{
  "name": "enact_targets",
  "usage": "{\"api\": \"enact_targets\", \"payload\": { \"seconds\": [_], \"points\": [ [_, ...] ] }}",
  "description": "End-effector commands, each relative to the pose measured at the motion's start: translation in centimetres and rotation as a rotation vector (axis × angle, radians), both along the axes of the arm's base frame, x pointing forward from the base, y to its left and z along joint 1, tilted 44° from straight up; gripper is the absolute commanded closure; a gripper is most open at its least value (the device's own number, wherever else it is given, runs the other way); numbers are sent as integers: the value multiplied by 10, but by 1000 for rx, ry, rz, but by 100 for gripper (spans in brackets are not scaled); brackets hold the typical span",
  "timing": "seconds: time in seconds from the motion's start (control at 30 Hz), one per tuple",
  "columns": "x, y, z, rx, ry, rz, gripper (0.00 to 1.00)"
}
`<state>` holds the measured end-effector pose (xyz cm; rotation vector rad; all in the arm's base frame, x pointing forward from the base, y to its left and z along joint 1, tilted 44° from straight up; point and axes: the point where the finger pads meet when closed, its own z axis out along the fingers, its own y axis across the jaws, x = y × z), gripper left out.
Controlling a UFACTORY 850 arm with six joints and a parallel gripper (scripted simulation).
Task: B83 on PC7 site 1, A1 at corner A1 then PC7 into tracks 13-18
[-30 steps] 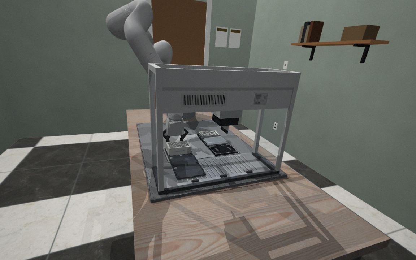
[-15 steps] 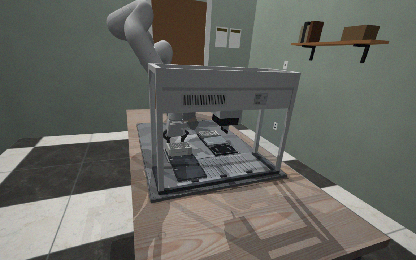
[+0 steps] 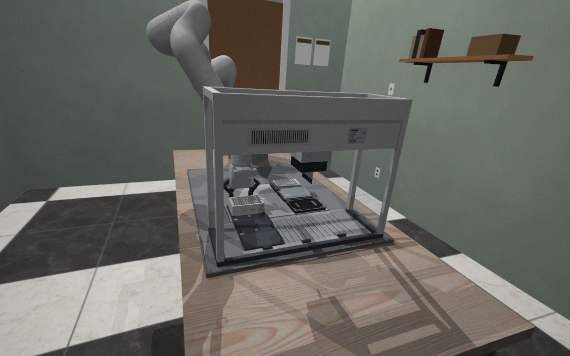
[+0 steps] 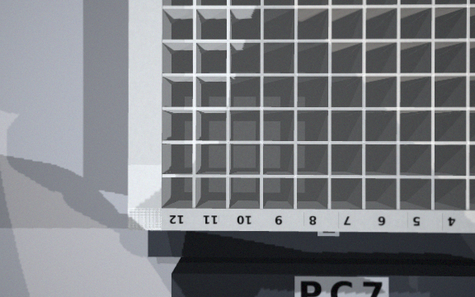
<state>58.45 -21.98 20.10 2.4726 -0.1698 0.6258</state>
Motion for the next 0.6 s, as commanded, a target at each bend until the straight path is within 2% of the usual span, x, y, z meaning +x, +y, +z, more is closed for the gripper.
{"api": "enact_targets", "payload": {
  "seconds": [0.0, 0.57],
  "points": [
    [4, 0, 2, 0, -1, 0, 18],
    [8, 0, 5, 0, -1, 0, 18]
  ]
}}
